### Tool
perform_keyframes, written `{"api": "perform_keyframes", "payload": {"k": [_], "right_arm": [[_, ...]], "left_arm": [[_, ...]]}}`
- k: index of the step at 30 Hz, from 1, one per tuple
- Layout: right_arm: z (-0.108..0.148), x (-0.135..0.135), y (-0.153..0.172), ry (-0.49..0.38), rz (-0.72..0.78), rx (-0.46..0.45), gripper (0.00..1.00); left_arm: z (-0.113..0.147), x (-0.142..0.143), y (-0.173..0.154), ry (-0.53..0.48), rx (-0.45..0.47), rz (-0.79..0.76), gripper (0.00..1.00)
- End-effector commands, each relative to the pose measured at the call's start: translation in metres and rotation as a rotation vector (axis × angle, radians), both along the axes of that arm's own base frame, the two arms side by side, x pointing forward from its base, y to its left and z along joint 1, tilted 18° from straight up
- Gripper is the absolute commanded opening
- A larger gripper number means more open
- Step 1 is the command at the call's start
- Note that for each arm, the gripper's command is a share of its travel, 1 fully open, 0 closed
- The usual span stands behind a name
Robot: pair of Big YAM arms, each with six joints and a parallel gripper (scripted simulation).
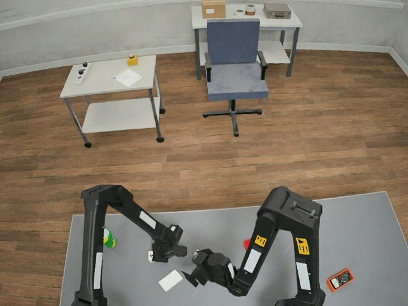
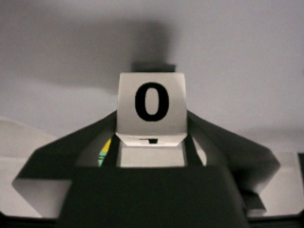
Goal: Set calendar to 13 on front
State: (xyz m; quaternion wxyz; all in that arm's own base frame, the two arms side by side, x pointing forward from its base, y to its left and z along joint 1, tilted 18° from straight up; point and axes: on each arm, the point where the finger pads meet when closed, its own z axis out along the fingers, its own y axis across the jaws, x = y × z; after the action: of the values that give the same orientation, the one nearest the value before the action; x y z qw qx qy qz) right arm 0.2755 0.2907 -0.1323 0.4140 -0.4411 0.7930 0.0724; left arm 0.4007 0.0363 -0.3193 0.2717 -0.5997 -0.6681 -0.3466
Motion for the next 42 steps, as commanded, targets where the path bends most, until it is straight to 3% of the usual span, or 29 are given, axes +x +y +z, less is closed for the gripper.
{"api": "perform_keyframes", "payload": {"k": [1,4,14,17,20,23,31,34,36,42], "right_arm": [[0.002,0.001,0.001,-0.001,-0.005,0.01,1.0],[0.002,0.001,0.001,-0.001,-0.005,0.01,1.0],[0.002,0.001,0.001,-0.001,-0.005,0.01,1.0],[0.002,0.001,0.001,-0.001,-0.005,0.01,1.0],[0.002,0.001,0.001,-0.001,-0.005,0.01,1.0],[0.002,0.001,0.001,-0.001,-0.005,0.01,1.0],[0.002,0.001,0.001,-0.001,-0.005,0.01,1.0],[0.002,0.001,0.001,-0.001,-0.005,0.01,1.0],[0.002,0.001,0.001,-0.001,-0.005,0.01,1.0],[0.002,0.001,0.001,-0.001,-0.005,0.01,1.0]], "left_arm": [[0.013,0.022,0.002,-0.179,-0.017,0.099,0.4],[0.017,0.034,0.001,-0.341,-0.031,0.179,0.4],[0.03,0.061,0.0,-0.737,-0.085,0.382,0.4],[0.032,0.061,0.0,-0.771,-0.089,0.406,0.4],[0.036,0.067,-0.007,-0.937,-0.124,0.474,0.4],[0.02,0.052,-0.01,-1.02,-0.127,0.509,0.4],[0.023,0.052,-0.009,-1.367,-0.185,0.663,0.4],[0.022,0.05,-0.008,-1.403,-0.191,0.688,0.4],[0.022,0.05,-0.007,-1.529,-0.228,0.756,0.4],[0.016,0.04,-0.005,-1.778,-0.304,0.893,0.4]]}}
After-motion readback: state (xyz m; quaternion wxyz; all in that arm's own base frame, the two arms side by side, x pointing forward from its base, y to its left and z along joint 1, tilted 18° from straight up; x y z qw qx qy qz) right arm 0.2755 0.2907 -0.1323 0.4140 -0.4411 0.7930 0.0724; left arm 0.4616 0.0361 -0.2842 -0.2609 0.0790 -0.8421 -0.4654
